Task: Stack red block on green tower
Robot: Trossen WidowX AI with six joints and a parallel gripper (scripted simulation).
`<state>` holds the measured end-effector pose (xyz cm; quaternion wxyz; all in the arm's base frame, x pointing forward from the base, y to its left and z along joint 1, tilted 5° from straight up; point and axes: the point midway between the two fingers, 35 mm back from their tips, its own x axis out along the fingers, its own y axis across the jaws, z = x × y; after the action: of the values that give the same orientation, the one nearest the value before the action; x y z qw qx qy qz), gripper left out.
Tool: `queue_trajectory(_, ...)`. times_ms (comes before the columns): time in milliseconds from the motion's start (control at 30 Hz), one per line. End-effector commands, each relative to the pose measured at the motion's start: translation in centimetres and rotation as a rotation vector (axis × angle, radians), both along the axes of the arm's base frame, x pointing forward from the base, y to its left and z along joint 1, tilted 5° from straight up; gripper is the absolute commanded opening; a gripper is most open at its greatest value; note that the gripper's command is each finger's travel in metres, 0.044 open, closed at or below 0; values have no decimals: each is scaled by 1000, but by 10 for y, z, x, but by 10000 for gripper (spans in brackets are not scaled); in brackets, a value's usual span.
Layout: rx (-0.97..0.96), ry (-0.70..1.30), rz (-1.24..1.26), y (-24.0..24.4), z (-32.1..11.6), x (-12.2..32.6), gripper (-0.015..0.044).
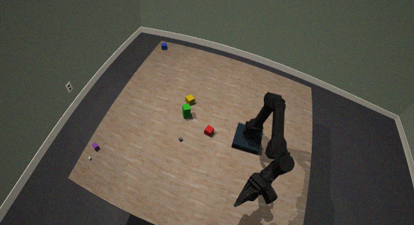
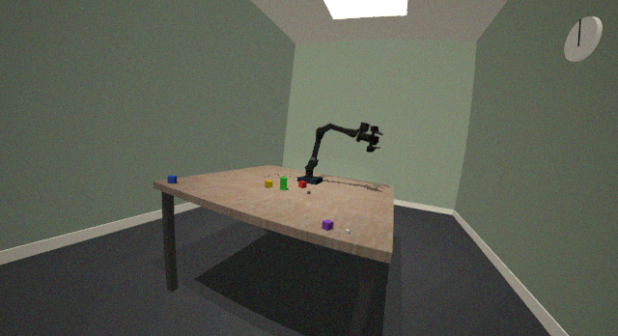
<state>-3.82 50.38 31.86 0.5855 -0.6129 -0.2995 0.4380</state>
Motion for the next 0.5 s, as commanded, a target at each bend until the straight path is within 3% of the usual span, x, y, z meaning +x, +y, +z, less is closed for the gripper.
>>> queue_trajectory(0, -45, 123, -99, -8, -25, 53, 440)
queue_trajectory(467, -101, 534, -491, -79, -93, 194, 440)
